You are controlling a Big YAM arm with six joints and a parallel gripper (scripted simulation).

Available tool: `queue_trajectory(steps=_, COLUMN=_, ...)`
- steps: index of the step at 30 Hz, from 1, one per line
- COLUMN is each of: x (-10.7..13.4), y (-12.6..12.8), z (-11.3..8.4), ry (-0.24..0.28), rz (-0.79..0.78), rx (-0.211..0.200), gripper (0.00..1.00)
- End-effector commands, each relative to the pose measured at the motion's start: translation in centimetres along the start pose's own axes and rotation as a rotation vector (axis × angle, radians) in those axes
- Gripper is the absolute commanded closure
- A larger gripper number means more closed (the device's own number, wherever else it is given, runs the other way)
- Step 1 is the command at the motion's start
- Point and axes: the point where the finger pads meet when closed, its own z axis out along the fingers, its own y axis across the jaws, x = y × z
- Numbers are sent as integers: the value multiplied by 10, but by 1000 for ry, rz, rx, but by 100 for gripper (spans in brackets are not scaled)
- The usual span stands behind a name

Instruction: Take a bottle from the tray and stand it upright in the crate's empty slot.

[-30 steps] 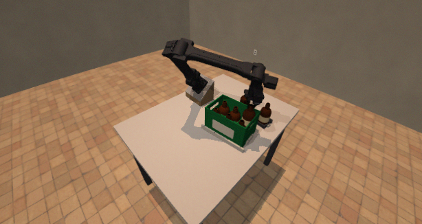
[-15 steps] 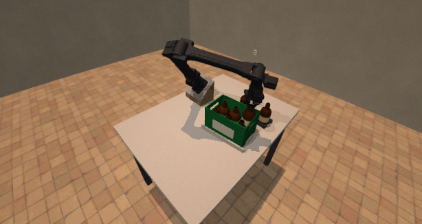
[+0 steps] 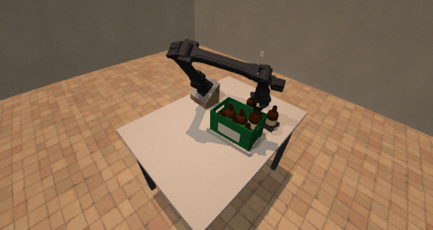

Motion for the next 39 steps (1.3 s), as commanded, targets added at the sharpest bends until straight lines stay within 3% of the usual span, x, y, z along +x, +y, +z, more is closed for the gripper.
queue_trajectory(steps=1, x=-3, y=2, z=0, ry=-2, rz=0, rx=-9, gripper=100)
queue_trajectory(steps=23, x=-2, y=1, z=18, ry=3, rz=-1, rx=4, gripper=100)
queue_trajectory(steps=25, x=-2, y=1, z=18, ry=3, rz=-1, rx=4, gripper=100)
queue_trajectory(steps=26, x=2, y=6, z=4, ry=-13, rz=-12, rx=-22, gripper=100)
queue_trajectory(steps=30, x=-4, y=-1, z=22, ry=2, rz=5, rx=0, gripper=100)
queue_trajectory(steps=39, x=-4, y=-1, z=33, ry=2, rz=4, rx=1, gripper=100)
